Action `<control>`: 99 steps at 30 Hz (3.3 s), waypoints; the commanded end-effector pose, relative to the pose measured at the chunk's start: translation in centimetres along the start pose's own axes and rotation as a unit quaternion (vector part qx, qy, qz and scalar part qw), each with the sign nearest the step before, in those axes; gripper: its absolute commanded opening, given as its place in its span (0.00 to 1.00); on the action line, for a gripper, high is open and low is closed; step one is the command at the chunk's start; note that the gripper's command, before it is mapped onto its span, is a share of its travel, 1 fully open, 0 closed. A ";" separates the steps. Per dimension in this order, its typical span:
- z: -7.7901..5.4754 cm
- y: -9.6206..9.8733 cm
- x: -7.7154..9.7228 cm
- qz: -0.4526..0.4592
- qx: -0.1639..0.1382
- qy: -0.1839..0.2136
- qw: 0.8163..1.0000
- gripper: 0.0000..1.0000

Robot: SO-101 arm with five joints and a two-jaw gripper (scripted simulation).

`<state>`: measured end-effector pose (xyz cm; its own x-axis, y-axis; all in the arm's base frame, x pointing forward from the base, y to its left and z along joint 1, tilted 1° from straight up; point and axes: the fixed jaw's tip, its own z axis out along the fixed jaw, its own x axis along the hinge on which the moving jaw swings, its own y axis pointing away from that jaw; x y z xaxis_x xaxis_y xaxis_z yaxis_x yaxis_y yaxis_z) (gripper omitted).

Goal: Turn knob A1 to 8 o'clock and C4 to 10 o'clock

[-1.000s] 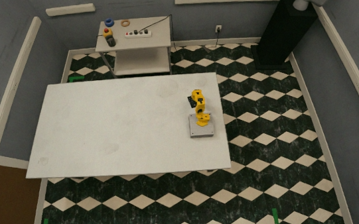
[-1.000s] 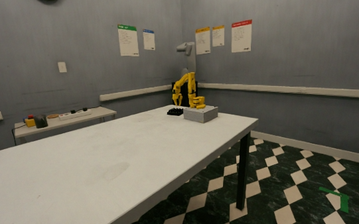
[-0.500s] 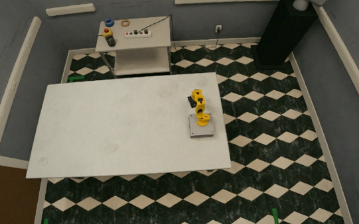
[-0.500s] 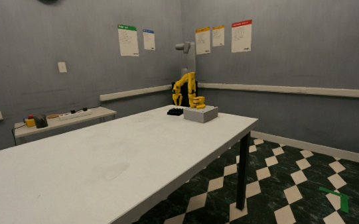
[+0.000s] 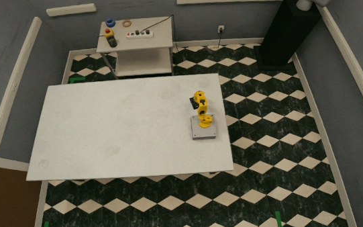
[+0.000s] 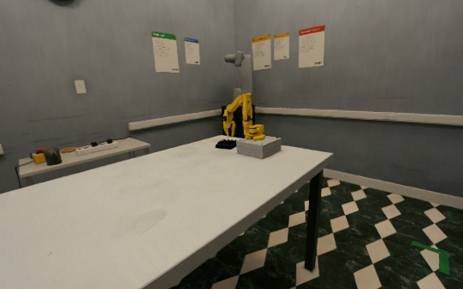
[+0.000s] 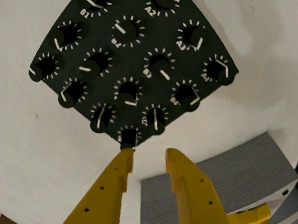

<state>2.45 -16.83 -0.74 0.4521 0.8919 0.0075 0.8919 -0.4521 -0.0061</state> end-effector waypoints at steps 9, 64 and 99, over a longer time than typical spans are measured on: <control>-0.1 -0.4 0.5 0.006 -0.002 -0.002 1.000 0.10; 1.4 -0.4 0.5 0.006 -0.002 -0.002 1.000 0.10; 1.7 -0.7 0.9 0.006 -0.002 -0.002 1.000 0.10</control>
<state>2.29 -15.98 -2.33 0.4569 0.8894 -0.0118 0.8895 -0.4569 0.0065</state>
